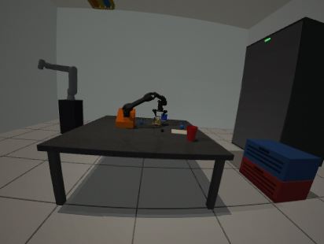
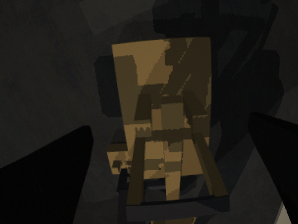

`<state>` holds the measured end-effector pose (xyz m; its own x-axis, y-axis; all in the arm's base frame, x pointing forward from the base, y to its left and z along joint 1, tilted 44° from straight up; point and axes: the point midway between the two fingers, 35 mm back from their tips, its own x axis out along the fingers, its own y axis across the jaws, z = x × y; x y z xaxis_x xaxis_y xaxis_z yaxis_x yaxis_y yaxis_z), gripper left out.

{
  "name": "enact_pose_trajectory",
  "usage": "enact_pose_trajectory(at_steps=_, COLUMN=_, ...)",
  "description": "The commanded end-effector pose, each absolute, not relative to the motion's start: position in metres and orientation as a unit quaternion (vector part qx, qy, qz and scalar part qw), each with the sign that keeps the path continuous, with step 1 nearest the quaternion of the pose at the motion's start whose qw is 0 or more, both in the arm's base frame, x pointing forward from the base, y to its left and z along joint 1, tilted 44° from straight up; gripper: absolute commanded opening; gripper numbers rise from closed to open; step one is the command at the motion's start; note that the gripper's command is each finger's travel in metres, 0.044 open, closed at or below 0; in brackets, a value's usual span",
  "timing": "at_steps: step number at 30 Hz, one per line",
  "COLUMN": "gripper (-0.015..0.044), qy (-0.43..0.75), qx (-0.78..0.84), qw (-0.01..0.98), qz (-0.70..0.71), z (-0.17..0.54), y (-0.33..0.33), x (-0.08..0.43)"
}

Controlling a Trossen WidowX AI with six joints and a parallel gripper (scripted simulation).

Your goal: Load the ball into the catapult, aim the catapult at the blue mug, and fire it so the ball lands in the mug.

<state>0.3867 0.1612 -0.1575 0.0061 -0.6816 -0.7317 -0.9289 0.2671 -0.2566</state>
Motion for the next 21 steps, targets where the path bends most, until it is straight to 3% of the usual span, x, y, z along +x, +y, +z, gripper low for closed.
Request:
enact_pose_trajectory(at_steps=1, gripper=0.044, qy=0.685, qx=-0.59, qw=0.397, qz=0.156, z=-0.16, y=0.16, x=0.387)
enact_pose_trajectory(at_steps=21, gripper=0.044, qy=0.685, qx=-0.591, qw=0.397, qz=0.156, z=-0.183, y=0.138, x=0.388)
